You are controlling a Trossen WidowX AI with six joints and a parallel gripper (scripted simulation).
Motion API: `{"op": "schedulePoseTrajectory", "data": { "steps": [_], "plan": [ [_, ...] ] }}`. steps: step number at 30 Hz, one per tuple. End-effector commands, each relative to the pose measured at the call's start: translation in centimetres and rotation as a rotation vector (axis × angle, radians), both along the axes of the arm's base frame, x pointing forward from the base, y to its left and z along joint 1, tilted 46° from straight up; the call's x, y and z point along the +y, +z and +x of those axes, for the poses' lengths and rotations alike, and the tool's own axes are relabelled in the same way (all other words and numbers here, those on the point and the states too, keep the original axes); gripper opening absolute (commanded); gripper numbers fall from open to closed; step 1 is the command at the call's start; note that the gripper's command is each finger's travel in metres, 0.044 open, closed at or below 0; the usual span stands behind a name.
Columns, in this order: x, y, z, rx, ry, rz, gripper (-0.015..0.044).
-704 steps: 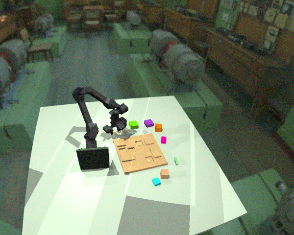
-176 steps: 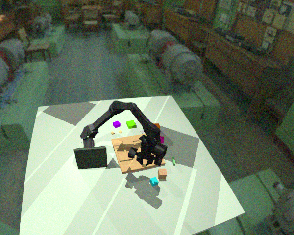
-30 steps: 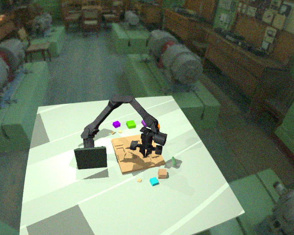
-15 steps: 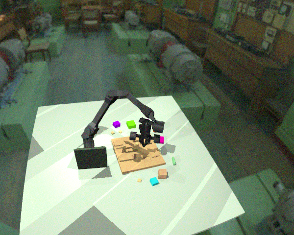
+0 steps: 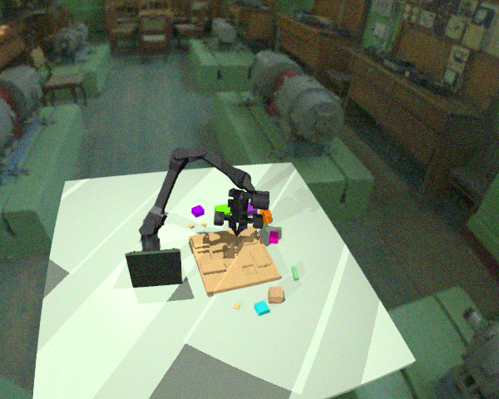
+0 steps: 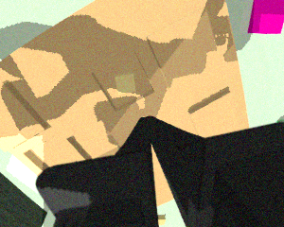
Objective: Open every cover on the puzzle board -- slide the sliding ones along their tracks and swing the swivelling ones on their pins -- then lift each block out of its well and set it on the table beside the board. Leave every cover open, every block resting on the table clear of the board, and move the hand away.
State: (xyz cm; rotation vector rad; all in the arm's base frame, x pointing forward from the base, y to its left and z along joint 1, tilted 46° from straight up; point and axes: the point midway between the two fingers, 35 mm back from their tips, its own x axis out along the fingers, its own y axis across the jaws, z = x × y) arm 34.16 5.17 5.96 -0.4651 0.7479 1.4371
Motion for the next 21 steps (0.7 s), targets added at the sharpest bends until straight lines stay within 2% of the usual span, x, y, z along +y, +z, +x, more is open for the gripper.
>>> {"op": "schedulePoseTrajectory", "data": {
  "steps": [1,21],
  "plan": [
    [1.1,0.9,-0.5,-0.006,0.008,0.012,0.0000],
    [4.9,-2.5,-0.9,-0.006,0.008,0.015,0.0000]
  ]
}}
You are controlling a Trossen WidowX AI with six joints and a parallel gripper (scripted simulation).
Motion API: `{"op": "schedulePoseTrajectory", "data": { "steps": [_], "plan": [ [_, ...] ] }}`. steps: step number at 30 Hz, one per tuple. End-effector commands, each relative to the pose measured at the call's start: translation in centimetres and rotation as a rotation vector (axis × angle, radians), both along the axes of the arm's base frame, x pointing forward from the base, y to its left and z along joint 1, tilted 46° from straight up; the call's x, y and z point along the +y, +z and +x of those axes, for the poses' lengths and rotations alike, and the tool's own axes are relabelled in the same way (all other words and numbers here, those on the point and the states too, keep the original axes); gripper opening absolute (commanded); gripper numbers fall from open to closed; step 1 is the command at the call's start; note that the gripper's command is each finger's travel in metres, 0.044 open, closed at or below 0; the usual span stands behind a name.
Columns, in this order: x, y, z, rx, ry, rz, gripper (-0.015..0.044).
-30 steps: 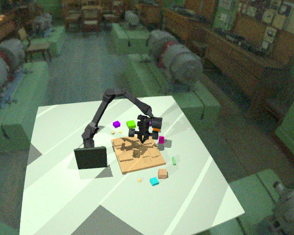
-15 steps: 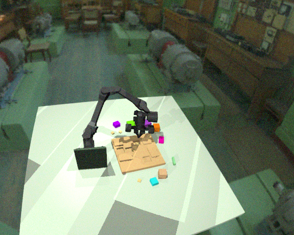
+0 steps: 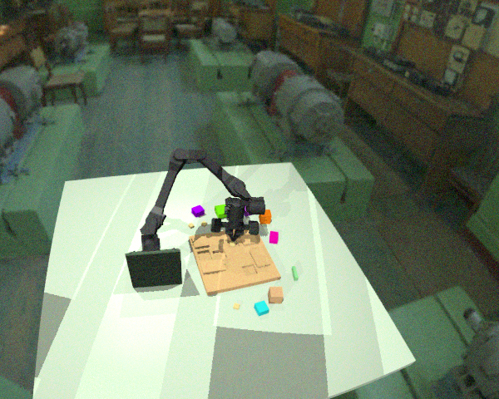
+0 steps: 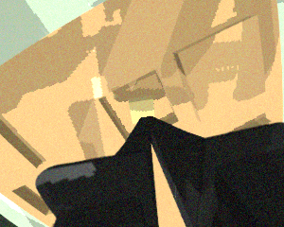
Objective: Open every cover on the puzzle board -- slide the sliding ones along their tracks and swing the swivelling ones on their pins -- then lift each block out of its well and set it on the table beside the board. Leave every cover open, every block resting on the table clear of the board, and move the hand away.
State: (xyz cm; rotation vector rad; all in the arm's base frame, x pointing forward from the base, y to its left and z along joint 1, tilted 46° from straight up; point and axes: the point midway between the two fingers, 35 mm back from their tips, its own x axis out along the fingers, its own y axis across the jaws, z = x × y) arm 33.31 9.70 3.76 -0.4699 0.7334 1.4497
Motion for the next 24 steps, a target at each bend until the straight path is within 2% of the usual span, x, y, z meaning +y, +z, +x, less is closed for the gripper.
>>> {"op": "schedulePoseTrajectory", "data": {
  "steps": [1,24],
  "plan": [
    [0.4,-0.3,-0.1,0.002,-0.005,0.006,0.0000],
    [1.6,-1.1,-0.1,0.002,-0.005,0.007,0.0000]
  ]
}}
